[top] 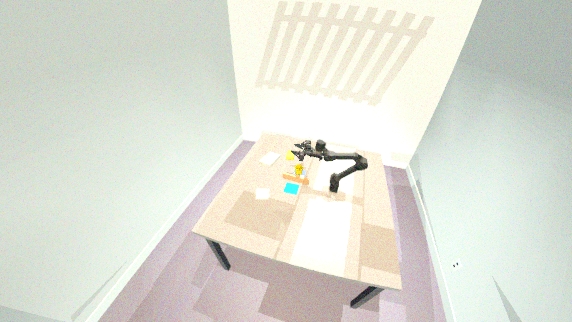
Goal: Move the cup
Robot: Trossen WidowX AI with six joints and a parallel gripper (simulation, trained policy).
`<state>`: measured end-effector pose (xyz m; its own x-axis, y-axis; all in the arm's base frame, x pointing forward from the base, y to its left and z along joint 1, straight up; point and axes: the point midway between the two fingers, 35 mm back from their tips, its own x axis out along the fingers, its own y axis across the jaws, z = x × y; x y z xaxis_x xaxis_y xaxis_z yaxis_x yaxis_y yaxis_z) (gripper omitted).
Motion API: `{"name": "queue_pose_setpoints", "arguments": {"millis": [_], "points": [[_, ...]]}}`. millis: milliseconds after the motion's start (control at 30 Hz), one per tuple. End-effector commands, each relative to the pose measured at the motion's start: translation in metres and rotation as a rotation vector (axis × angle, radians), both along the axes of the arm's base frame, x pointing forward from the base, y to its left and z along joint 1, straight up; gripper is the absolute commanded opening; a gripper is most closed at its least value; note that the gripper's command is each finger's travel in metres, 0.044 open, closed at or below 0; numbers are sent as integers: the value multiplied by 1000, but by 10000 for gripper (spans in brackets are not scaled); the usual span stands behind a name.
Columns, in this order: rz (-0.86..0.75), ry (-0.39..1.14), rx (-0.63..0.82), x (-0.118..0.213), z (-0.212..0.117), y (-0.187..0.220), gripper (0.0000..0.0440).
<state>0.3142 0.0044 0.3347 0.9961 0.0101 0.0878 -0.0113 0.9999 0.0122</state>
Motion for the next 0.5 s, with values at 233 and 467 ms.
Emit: {"name": "queue_pose_setpoints", "arguments": {"millis": [233,467], "points": [[-12,77,38,3,-11,0,190],[0,172,74,8,-22,6,79]]}}
